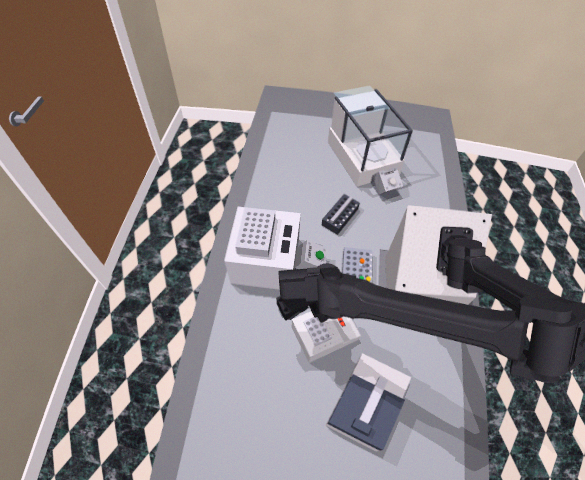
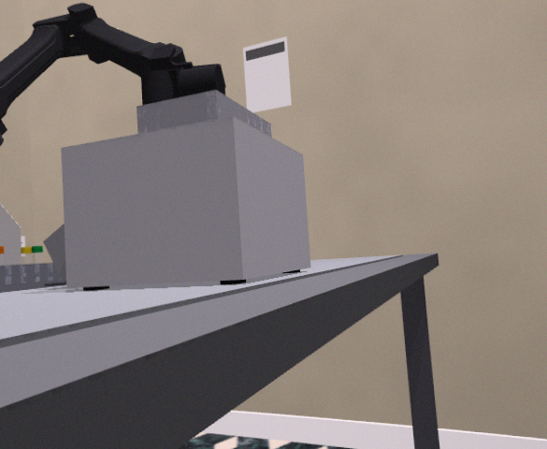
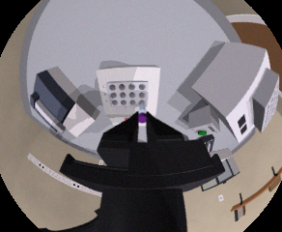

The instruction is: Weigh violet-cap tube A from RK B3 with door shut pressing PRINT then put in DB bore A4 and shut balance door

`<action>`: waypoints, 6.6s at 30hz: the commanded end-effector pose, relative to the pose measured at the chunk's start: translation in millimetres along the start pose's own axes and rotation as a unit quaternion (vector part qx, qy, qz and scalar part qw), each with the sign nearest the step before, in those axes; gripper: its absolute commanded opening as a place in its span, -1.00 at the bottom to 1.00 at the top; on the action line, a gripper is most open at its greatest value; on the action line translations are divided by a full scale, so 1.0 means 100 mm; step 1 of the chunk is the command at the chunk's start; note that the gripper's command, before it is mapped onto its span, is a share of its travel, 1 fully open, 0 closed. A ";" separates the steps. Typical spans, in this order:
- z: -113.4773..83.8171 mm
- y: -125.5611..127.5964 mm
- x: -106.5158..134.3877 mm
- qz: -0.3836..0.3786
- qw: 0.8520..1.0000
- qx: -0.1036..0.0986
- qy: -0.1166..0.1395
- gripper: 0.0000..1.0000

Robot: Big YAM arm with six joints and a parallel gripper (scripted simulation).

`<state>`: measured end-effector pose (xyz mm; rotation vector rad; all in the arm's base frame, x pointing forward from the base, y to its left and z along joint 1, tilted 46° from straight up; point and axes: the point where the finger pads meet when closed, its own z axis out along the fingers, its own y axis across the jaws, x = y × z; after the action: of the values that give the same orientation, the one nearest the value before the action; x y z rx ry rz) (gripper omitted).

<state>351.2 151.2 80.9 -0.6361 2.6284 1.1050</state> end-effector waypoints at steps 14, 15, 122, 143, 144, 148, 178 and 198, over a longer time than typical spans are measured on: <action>-0.04 -0.01 -0.10 -0.003 1.000 0.004 -0.009 -0.82; -0.04 -0.01 -0.10 -0.003 1.000 0.004 -0.009 -0.82; 0.15 0.01 0.01 0.004 1.000 -0.001 0.004 -0.82; 0.15 0.00 0.02 -0.001 1.000 -0.001 0.004 -0.82; 0.15 0.00 0.02 -0.002 1.000 -0.001 0.004 -0.82; 0.15 0.00 0.03 -0.003 1.000 -0.001 0.004 -0.82; 0.14 -0.03 0.05 -0.002 1.000 0.000 0.002 -0.82; 0.13 -0.05 0.06 -0.001 1.000 0.002 0.001 -0.82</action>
<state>352.1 154.8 78.2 -0.6258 2.6186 1.1036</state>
